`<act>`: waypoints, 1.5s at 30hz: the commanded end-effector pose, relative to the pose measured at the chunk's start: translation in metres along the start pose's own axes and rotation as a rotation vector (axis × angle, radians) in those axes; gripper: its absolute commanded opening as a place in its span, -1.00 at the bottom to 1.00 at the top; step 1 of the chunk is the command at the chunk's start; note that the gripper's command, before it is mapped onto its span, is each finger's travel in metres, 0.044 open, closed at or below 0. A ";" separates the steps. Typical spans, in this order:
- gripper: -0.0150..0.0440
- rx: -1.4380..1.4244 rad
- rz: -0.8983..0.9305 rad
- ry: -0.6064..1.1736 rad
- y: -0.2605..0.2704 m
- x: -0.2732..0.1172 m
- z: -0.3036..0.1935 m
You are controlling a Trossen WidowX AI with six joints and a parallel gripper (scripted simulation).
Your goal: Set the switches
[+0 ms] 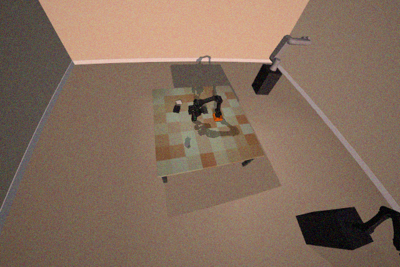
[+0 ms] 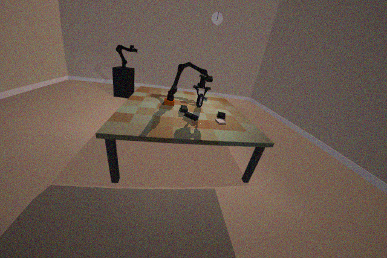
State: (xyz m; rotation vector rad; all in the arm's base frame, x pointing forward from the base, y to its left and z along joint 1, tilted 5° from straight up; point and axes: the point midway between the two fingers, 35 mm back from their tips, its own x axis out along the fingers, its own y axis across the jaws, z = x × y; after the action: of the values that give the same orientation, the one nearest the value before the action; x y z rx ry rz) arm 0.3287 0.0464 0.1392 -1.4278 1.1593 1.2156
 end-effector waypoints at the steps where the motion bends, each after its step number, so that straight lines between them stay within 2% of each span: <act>1: 0.65 -0.002 0.002 -0.027 0.000 0.000 0.007; 45: 0.65 -0.002 0.002 -0.134 0.000 -0.002 0.040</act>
State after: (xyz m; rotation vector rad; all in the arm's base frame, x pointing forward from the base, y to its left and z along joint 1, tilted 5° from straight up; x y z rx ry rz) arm 0.3230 0.0821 0.1393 -1.3411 1.0747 1.2822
